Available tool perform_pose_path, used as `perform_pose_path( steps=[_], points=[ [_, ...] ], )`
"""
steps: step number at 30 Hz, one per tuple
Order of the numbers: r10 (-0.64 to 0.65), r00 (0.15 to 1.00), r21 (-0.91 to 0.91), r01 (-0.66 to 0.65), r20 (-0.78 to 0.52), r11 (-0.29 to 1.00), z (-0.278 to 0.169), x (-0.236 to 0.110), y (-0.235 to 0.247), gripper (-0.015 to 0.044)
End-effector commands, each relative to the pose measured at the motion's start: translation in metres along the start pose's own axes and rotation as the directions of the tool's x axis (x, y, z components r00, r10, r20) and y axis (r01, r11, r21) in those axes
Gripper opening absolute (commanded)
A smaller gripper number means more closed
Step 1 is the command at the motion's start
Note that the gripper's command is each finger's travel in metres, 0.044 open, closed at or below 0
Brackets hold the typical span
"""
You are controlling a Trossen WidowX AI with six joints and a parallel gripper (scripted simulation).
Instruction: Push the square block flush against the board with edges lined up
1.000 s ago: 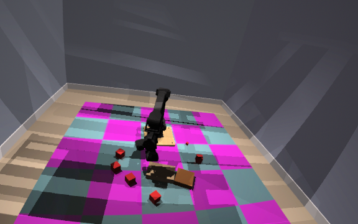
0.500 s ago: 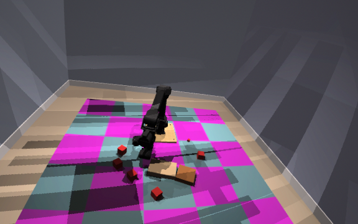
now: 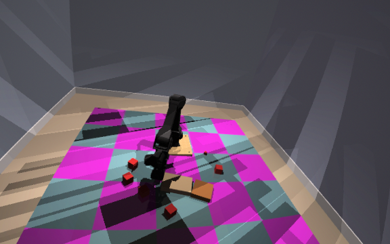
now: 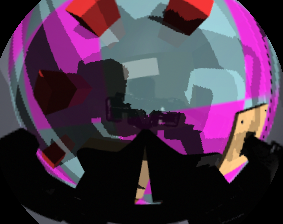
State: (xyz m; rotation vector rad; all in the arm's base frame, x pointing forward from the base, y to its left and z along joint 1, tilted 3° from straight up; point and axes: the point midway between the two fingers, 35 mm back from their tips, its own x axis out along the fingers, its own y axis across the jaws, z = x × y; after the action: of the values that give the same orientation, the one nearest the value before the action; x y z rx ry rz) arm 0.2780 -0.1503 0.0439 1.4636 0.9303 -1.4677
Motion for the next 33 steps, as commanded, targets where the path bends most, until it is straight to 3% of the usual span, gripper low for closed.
perform_pose_path(
  steps=[1,33],
  points=[
    [0.002,1.000,0.003,-0.002,-0.003,1.000,-0.004,0.001,0.001,0.0000],
    [0.002,1.000,0.003,-0.002,-0.005,1.000,-0.026,0.000,0.003,0.0000]
  ],
)
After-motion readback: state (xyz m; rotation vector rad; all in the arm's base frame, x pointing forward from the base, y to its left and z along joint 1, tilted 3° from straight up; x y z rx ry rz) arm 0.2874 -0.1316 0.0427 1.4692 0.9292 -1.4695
